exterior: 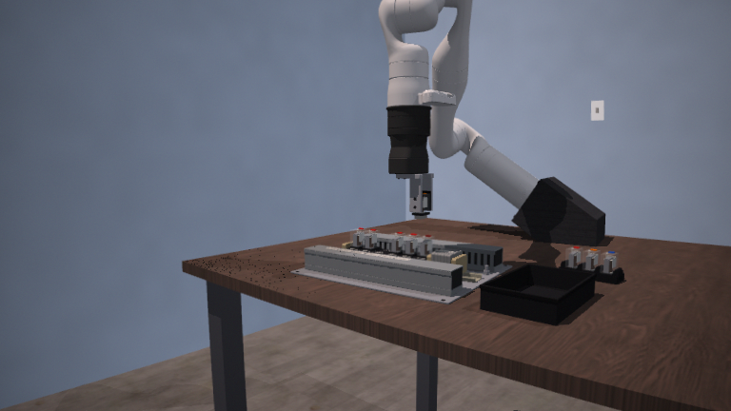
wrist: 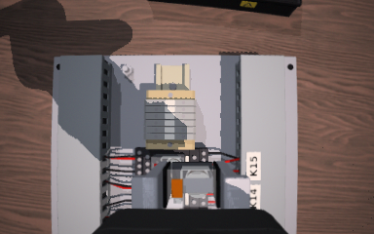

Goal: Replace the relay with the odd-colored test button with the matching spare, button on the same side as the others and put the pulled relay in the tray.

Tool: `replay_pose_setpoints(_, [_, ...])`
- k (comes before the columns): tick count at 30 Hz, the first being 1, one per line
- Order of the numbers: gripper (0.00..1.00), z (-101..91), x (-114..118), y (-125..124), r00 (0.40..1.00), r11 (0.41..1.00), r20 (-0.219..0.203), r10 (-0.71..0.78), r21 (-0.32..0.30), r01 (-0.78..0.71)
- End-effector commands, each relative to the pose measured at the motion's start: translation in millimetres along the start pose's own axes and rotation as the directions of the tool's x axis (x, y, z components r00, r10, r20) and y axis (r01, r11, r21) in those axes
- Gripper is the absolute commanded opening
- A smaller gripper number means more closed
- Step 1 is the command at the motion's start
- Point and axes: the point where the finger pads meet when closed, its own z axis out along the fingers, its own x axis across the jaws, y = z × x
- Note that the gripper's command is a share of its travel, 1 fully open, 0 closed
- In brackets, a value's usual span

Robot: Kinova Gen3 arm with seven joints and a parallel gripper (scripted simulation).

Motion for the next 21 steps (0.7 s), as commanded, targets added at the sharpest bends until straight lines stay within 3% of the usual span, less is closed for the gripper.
replay_pose_setpoints(1, [0.0,4.2,1.2,-16.6,1.0,1.0,0.011,0.01,-0.003,-0.01])
replay_pose_setpoints(4, [0.0,0.9,2.9,-13.8,1.0,1.0,0.0,0.001,0.0,-0.001])
replay_pose_setpoints(18, [0.0,9.1,11.8,-66.9,1.0,1.0,0.011,0.01,-0.003,-0.01])
replay_pose_setpoints(21, [0.0,5.1,13.9,-63.9,1.0,1.0,-0.002,0.001,0.0,-0.001])
